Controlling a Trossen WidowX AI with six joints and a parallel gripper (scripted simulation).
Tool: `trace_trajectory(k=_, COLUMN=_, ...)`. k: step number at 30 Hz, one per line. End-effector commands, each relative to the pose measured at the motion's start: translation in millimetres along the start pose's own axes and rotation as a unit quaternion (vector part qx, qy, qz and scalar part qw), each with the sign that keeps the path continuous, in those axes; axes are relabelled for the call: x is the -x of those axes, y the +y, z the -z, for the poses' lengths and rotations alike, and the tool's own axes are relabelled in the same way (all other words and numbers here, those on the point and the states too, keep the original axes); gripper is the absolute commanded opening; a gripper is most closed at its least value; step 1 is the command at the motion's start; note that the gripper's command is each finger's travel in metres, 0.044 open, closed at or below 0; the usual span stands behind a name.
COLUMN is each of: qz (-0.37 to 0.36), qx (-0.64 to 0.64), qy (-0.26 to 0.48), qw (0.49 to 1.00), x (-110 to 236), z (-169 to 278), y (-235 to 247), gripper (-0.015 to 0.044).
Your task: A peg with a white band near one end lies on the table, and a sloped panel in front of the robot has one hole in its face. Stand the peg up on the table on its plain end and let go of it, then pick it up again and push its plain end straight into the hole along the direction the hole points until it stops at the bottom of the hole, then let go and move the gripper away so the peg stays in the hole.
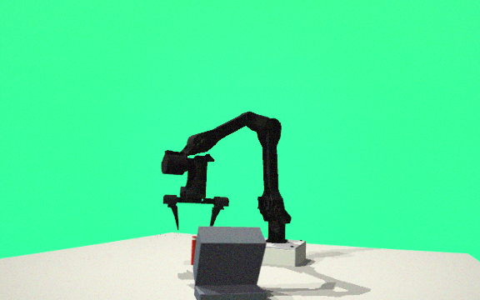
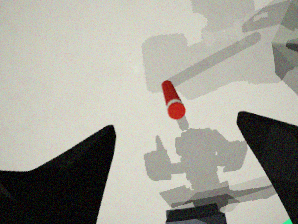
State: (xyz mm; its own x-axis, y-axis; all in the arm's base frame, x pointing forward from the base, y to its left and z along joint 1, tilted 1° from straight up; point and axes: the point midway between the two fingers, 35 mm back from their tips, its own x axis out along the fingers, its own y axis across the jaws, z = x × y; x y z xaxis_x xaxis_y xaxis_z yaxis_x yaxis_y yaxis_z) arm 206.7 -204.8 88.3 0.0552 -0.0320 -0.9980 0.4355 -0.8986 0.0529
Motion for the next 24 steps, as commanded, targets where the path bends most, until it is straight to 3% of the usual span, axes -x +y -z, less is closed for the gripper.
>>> trace_trajectory(k=1, qz=0.003, qx=-0.004, qy=-0.004, qw=1.0, x=-8, z=-1, y=-1, gripper=0.044)
trace_trajectory(k=24, qz=0.004, qx=-0.004, qy=-0.004, qw=1.0, x=-45, z=-1, y=-1, gripper=0.044)
